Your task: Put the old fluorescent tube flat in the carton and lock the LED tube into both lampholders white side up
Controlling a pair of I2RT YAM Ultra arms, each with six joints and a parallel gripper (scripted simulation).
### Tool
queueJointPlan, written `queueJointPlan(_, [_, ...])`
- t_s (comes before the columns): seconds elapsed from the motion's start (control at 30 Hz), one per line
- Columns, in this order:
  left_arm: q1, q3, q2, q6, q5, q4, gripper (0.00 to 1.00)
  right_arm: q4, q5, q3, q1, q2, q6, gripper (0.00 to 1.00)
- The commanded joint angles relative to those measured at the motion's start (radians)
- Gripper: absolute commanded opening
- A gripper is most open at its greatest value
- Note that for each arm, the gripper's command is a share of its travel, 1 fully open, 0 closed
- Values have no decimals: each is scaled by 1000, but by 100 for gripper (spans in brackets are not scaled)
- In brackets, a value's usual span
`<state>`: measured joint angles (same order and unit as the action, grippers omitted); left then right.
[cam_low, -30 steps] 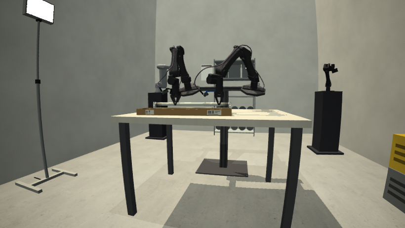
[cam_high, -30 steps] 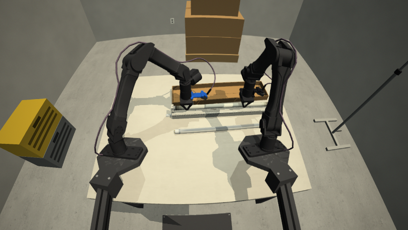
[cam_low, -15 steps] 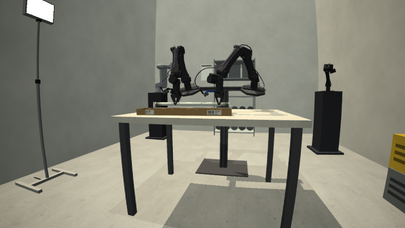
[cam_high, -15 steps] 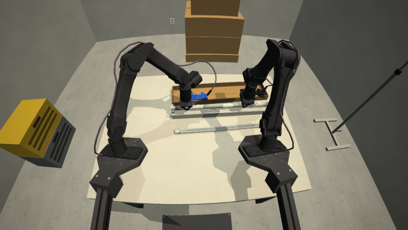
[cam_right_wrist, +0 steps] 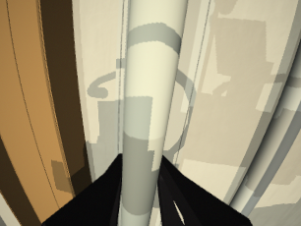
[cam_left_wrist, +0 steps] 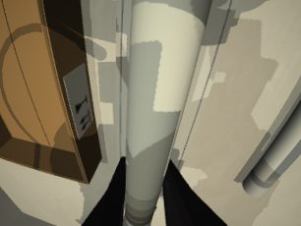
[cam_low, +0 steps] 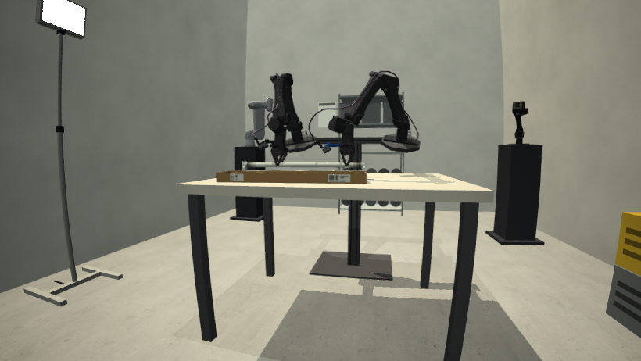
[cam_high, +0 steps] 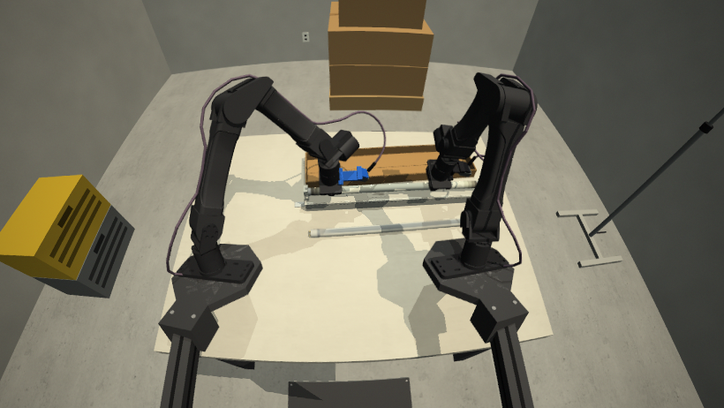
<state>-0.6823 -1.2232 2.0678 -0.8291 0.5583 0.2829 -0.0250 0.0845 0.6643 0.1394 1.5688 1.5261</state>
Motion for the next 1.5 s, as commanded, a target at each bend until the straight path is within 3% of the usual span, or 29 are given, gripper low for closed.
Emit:
queueJointPlan(0.0, [-31,44,-35,-18,39,-40,11,-55,11,-49,15,-43,-11,11])
queueJointPlan(0.7, [-69,155,-44,-56,140,-223,11,-292,6,-188,20,-63,-24,11])
queueJointPlan(1.47, [-83,182,-18,-67,169,-250,11,-334,10,-228,21,-51,-17,11])
